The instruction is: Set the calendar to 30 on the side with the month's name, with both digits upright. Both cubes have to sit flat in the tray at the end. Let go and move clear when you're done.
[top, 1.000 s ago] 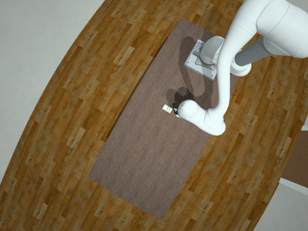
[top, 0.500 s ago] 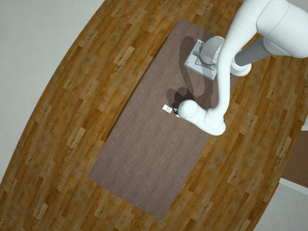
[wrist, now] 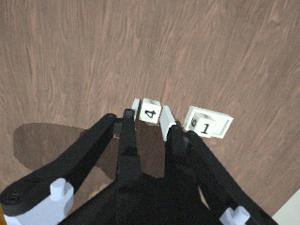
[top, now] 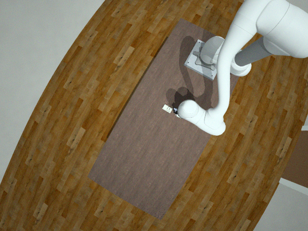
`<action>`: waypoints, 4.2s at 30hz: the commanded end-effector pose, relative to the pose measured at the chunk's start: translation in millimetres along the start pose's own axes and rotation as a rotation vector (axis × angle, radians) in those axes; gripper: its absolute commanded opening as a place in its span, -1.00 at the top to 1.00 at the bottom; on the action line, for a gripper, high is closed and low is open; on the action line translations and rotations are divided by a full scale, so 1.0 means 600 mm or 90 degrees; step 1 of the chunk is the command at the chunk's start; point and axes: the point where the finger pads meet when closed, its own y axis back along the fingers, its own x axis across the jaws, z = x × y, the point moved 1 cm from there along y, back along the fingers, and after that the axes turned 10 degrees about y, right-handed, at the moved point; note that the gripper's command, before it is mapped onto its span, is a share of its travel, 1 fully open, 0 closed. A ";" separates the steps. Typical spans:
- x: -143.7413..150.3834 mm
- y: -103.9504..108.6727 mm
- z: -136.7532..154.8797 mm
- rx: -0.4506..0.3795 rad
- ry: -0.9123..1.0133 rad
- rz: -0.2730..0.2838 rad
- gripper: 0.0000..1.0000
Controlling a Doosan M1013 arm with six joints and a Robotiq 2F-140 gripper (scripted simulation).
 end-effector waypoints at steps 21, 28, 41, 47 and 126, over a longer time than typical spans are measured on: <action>0.000 0.080 0.000 0.000 0.000 0.000 0.30; 0.000 0.136 0.000 0.000 0.000 0.000 0.30; 0.000 0.150 0.000 0.000 0.000 0.000 -1.00; 0.000 0.150 0.000 0.000 0.000 0.000 -1.00; 0.148 0.150 0.026 0.000 1.000 0.000 0.30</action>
